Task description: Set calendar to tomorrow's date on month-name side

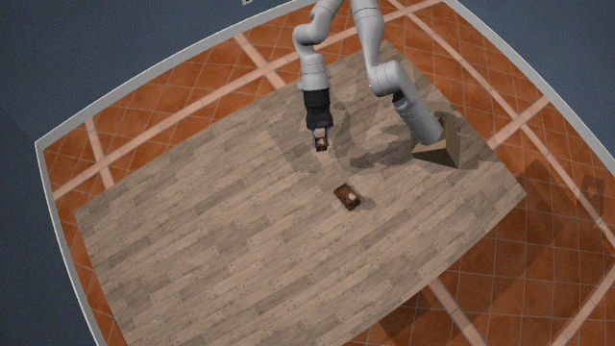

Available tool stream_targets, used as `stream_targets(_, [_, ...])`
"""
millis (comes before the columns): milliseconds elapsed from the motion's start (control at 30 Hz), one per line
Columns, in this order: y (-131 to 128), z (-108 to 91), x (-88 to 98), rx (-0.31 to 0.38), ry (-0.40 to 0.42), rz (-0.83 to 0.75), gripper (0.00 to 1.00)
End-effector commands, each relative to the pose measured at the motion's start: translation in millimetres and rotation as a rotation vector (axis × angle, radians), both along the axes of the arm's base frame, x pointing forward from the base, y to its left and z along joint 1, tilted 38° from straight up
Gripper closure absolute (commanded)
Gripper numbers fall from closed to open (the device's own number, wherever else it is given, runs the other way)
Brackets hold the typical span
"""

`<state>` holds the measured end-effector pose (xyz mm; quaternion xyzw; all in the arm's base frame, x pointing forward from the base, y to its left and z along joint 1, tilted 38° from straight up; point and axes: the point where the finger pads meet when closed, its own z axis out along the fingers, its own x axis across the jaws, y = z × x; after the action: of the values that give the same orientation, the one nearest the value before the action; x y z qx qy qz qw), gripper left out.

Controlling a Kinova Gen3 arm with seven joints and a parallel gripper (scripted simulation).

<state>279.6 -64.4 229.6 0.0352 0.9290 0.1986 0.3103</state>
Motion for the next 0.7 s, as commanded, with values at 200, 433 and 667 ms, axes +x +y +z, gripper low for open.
stream_targets(200, [-1, -2.0, 1.4, 0.0, 0.0, 0.0, 0.4])
stream_targets(433, [-3, -5.5, 3.4, 0.0, 0.0, 0.0, 0.4])
stream_targets(667, [-7, -13.0, 7.7, 0.0, 0.0, 0.0, 0.4])
